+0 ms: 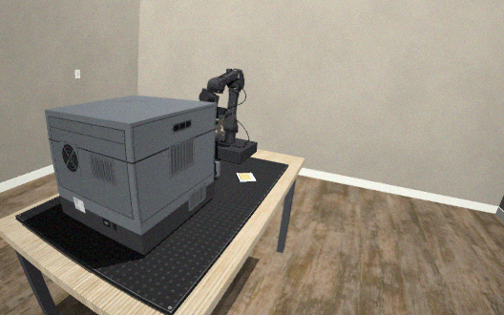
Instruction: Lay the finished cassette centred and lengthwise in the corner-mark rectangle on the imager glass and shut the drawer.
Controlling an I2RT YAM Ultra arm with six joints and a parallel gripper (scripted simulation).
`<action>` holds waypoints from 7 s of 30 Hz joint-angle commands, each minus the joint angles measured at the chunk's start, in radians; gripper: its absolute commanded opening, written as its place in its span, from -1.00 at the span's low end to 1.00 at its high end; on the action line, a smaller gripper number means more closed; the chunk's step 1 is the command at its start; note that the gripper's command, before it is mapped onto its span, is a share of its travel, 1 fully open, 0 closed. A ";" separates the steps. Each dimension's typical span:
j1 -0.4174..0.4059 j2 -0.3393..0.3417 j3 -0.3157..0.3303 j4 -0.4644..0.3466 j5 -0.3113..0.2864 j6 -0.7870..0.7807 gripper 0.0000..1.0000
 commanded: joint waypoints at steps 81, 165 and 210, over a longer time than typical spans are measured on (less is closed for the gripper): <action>-0.016 0.207 0.102 -0.096 -0.014 0.782 -0.30; -0.047 0.226 -0.235 0.510 -0.074 -0.583 -0.30; -0.041 0.338 -0.277 0.655 -0.072 -0.571 -1.00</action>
